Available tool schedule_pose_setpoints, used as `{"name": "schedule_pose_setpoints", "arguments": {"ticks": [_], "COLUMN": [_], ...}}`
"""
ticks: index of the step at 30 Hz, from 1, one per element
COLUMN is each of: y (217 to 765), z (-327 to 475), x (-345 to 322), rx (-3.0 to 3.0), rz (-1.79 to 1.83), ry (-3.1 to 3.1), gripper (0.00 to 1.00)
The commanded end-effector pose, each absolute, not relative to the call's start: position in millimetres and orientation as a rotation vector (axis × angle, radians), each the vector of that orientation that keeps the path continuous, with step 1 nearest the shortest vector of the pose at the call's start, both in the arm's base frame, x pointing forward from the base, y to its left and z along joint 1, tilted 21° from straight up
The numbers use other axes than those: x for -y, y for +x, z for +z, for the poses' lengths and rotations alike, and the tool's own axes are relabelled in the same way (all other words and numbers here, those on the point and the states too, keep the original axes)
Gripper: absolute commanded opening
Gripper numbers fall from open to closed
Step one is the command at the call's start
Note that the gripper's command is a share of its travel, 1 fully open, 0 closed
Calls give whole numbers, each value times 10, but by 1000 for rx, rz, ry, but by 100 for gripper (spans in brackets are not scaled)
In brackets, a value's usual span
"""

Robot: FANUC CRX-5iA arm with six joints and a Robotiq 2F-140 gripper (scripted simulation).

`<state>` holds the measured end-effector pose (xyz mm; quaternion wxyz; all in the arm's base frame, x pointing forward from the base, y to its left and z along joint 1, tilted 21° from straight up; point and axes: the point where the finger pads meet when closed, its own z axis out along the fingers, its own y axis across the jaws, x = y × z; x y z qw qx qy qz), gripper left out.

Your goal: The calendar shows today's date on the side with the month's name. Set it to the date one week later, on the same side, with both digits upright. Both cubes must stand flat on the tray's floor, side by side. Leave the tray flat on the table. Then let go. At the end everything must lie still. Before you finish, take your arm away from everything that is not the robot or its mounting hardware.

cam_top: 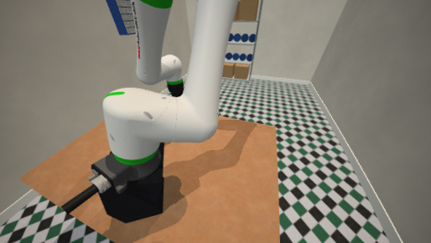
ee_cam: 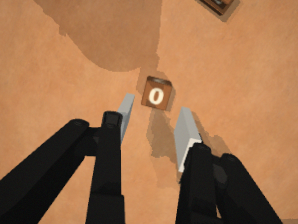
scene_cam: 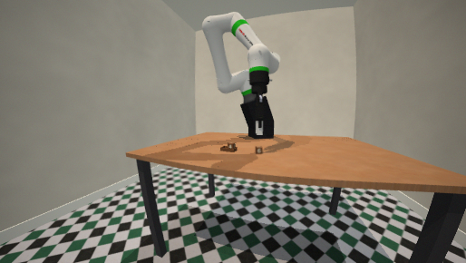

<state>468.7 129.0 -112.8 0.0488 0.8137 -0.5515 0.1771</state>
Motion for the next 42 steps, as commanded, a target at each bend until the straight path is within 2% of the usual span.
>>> {"name": "schedule_pose_setpoints", "arguments": {"ticks": [1, 42], "y": [4688, 4760], "z": [-1127, -1434], "x": [-1291, -1202], "rx": [1681, 1681], "rz": [540, 542], "ry": [2480, 2480], "gripper": [29, 29]}}
